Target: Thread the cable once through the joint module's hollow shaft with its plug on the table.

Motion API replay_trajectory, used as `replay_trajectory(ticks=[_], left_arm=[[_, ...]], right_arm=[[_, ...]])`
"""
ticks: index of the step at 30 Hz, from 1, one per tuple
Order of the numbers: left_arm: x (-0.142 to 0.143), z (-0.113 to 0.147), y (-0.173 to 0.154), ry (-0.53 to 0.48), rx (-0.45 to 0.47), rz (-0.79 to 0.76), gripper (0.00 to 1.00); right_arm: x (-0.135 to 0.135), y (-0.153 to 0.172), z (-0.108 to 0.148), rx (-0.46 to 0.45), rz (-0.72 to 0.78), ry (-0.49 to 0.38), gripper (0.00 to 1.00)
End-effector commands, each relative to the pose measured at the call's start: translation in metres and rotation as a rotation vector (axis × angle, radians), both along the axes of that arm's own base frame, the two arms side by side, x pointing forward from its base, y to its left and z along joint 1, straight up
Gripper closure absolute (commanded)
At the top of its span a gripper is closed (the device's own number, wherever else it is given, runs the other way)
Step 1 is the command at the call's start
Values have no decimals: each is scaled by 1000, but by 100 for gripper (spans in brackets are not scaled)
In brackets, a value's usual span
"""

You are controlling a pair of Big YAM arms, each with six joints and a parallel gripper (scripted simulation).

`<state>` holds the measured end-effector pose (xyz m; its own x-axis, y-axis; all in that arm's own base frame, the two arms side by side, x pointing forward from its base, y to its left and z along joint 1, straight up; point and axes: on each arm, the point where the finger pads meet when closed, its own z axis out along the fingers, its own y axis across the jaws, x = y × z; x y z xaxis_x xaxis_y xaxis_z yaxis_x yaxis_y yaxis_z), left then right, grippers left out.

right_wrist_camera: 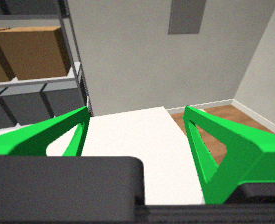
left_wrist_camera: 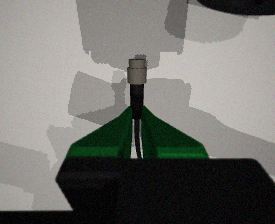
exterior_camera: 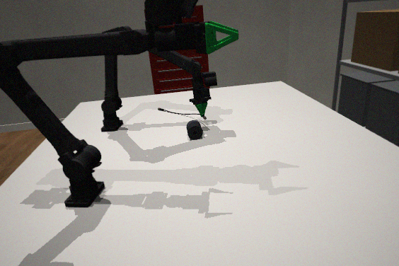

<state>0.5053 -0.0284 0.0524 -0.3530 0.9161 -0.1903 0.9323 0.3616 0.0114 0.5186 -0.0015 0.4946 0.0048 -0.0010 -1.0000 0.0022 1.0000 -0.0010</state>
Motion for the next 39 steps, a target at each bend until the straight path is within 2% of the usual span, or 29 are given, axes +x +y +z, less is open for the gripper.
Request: replay_trajectory(ticks=[1,10,15,17,26,31,32,33,36,39], left_arm=[[-12,13,-11,-63,-2,-128,100],[-44,4,-28,-56,-12,-222,100],[-38,8,-21,-63,-11,-187,100],[-57,0,-32,-5,-17,-187,100],[-26,9,-39,-67,-10,-188,100],[-25,1,-43,-51,-10,-188,100],[-35,4,-38,-38,-9,-179,100],[-27,10,-44,-55,-9,-188,100],[-27,0,-47,-41,-10,-189,100],[-24,2,-50,-52,-10,-189,100]], right_arm=[[1,5,10,9,10,-14,4],[1,5,10,9,10,-14,4],[1,5,10,9,10,-14,4],[1,5,10,9,10,-14,4],[1,5,10,9,10,-14,4],[1,5,10,9,10,-14,4],[1,5,10,9,10,-14,4],[1,5,10,9,10,-14,4],[1,5,10,9,10,-14,4],[1,5,10,9,10,-14,4]])
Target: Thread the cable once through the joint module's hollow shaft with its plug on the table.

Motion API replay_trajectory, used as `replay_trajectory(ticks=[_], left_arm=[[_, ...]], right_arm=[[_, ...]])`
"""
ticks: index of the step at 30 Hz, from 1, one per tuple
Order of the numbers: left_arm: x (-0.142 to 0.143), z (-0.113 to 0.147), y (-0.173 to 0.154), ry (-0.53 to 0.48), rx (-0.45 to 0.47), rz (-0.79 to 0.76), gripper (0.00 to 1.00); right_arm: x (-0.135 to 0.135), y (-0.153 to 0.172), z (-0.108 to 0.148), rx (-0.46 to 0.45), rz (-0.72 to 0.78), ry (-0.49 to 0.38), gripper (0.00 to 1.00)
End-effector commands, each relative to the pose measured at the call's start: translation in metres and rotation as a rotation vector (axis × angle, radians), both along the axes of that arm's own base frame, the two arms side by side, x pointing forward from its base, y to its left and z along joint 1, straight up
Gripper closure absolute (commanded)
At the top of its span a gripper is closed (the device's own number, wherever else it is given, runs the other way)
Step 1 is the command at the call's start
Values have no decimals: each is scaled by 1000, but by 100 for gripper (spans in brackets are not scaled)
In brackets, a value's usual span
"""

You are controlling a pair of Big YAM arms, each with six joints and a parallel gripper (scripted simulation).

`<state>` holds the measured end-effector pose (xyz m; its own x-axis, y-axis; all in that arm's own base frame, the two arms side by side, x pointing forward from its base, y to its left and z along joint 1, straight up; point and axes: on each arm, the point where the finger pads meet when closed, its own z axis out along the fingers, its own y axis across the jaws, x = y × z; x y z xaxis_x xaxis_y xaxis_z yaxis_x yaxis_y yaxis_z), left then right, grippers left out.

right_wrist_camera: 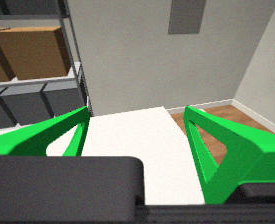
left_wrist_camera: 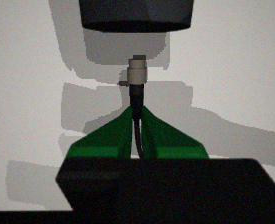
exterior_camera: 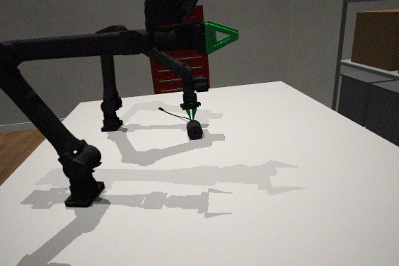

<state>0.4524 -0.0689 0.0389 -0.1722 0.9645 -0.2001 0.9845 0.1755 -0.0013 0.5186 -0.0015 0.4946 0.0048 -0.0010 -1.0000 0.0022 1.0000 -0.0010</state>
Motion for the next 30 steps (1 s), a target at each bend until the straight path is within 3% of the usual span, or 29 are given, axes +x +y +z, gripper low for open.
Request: replay_trajectory(ticks=[1,9,11,14,23,27,30], left_arm=[[29,19,-11,-64,-3,5,100],[29,14,-17,-57,-3,4,100],[33,25,-19,-84,-6,4,100],[31,14,-22,-59,-3,4,100],[32,12,-26,-55,1,8,100],[21,15,-21,-45,1,9,100],[31,23,-26,-68,-3,6,100]], right_arm=[[1,5,10,9,10,-14,4],[1,5,10,9,10,-14,4],[1,5,10,9,10,-14,4],[1,5,10,9,10,-14,4],[1,5,10,9,10,-14,4],[1,5,10,9,10,-14,4],[1,5,10,9,10,-14,4]])
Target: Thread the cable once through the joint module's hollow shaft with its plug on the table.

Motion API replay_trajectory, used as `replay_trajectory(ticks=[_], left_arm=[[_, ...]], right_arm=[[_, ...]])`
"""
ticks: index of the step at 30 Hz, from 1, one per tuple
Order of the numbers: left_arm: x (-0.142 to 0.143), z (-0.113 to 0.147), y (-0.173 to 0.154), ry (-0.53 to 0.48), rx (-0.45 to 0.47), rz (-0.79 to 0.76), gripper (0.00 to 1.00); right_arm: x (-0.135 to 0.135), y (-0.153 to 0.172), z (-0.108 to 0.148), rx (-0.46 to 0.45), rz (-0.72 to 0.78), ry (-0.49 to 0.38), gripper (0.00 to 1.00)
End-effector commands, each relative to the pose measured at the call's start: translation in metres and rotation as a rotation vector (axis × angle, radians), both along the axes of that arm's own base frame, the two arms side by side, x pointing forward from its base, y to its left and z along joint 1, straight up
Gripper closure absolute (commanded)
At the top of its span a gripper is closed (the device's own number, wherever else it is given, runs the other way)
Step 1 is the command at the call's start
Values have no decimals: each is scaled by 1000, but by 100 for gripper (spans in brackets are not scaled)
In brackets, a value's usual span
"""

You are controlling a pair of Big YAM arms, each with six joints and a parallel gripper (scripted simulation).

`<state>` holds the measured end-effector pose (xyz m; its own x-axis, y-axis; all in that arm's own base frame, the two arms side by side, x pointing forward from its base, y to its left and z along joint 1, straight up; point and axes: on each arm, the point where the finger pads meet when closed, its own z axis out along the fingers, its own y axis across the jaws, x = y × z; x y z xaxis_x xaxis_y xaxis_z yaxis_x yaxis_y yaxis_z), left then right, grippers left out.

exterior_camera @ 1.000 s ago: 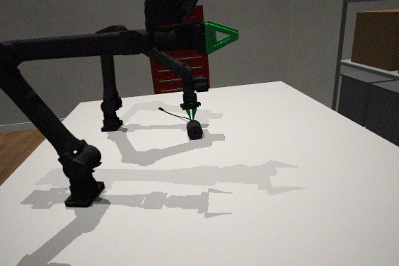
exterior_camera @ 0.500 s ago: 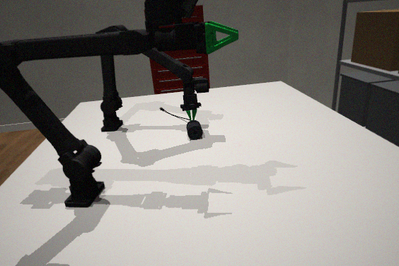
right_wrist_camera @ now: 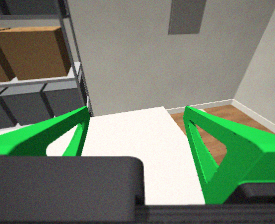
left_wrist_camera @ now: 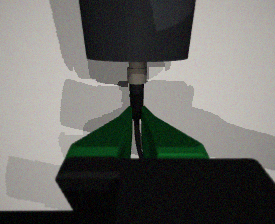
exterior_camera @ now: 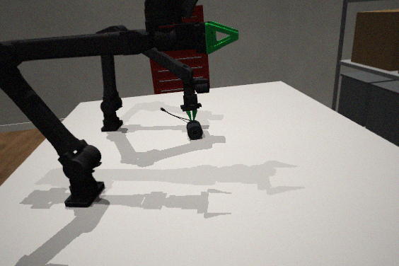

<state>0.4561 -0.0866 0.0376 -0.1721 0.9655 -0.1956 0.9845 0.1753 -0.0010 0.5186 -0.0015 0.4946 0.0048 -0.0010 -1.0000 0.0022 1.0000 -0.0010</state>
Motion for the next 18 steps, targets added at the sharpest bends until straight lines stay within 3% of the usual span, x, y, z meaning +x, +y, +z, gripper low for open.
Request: replay_trajectory(ticks=[1,18], left_arm=[[28,24,-9,-68,-7,6,100],[29,15,-13,-57,-5,6,100]], right_arm=[[1,5,10,9,10,-14,4],[1,5,10,9,10,-14,4]])
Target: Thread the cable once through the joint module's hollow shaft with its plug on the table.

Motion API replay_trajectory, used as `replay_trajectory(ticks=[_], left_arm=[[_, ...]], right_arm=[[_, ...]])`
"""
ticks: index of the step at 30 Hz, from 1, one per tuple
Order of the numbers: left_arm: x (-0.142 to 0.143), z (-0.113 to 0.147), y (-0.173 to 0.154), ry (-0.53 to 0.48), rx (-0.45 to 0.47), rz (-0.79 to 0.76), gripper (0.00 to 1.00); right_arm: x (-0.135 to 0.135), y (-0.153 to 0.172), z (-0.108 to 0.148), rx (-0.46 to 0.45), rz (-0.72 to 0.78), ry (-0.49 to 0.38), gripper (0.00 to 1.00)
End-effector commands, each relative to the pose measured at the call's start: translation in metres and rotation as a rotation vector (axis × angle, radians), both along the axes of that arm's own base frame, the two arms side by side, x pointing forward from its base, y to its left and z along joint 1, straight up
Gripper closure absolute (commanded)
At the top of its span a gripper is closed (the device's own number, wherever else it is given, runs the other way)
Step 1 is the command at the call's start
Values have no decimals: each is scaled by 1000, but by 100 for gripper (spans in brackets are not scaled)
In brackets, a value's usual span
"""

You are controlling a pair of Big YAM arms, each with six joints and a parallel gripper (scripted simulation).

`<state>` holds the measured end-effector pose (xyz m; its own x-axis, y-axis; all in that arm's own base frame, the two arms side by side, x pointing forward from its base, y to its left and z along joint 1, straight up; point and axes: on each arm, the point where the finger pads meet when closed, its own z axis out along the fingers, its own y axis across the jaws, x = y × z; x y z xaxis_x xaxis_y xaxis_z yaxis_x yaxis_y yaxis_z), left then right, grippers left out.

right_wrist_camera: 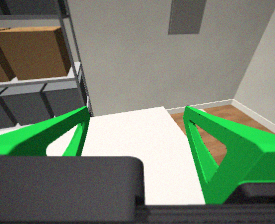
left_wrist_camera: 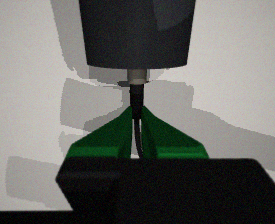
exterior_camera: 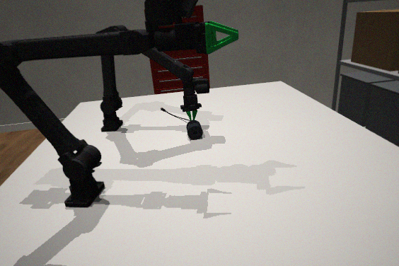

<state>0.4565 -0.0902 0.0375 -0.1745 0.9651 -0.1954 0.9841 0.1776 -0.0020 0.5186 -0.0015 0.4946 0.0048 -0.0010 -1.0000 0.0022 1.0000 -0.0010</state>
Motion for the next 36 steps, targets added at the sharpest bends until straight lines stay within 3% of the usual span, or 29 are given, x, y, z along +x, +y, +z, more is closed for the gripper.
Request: replay_trajectory(ticks=[1,16,19,34,35,36], left_arm=[[29,15,-10,-58,-5,4,100],[26,13,-27,-33,-3,8,100],[29,29,-28,-67,-10,3,100],[27,20,-31,-46,-5,-7,100],[31,29,-23,-68,-9,7,68],[31,29,-23,-68,-9,8,68]], right_arm=[[1,5,10,9,10,-14,4],[1,5,10,9,10,-14,4],[1,5,10,9,10,-14,4],[1,5,10,9,10,-14,4],[1,5,10,9,10,-14,4],[1,5,10,9,10,-14,4]])
